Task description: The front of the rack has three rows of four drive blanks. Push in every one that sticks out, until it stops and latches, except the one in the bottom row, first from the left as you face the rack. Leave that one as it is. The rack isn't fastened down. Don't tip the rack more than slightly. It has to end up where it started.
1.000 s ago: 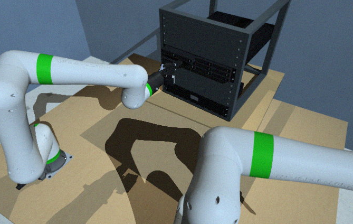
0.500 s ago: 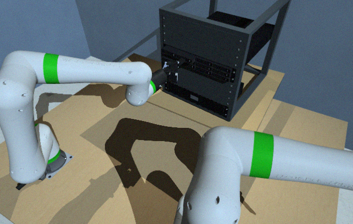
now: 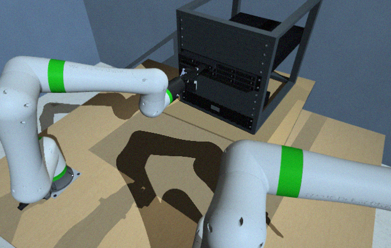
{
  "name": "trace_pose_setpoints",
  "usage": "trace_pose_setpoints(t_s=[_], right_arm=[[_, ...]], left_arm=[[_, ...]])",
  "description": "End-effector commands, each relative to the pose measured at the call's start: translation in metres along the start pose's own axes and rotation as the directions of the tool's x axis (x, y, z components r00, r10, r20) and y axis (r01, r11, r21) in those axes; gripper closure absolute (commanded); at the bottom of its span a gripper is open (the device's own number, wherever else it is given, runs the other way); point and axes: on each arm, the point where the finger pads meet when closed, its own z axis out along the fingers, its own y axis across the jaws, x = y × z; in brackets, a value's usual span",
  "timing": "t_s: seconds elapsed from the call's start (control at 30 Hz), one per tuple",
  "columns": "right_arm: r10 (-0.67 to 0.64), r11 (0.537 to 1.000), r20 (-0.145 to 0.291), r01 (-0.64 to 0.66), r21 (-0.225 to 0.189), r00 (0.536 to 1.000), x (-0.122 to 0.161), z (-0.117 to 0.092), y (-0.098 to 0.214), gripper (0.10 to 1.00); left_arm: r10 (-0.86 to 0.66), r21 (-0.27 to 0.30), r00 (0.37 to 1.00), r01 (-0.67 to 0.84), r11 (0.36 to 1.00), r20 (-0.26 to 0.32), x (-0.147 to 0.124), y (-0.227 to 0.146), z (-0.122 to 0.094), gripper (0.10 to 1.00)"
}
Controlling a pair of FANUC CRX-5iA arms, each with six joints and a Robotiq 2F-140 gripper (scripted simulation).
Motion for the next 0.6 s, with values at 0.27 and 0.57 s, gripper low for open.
trace_pose_setpoints(t_s=[0.27, 0.57], right_arm=[[0.0, 1.0, -0.002, 0.0, 0.0, 1.0, 0.0003, -0.0008, 0.0001, 0.098], [0.0, 1.0, -0.002, 0.0, 0.0, 1.0, 0.0003, -0.0008, 0.0001, 0.098]], left_arm=[[-0.001, 0.002, 1.0, 0.001, 1.0, 0.0, 0.0, -0.0013, 0.0001, 0.999], [-0.001, 0.002, 1.0, 0.001, 1.0, 0.0, 0.0, -0.0014, 0.0075, 0.999]])
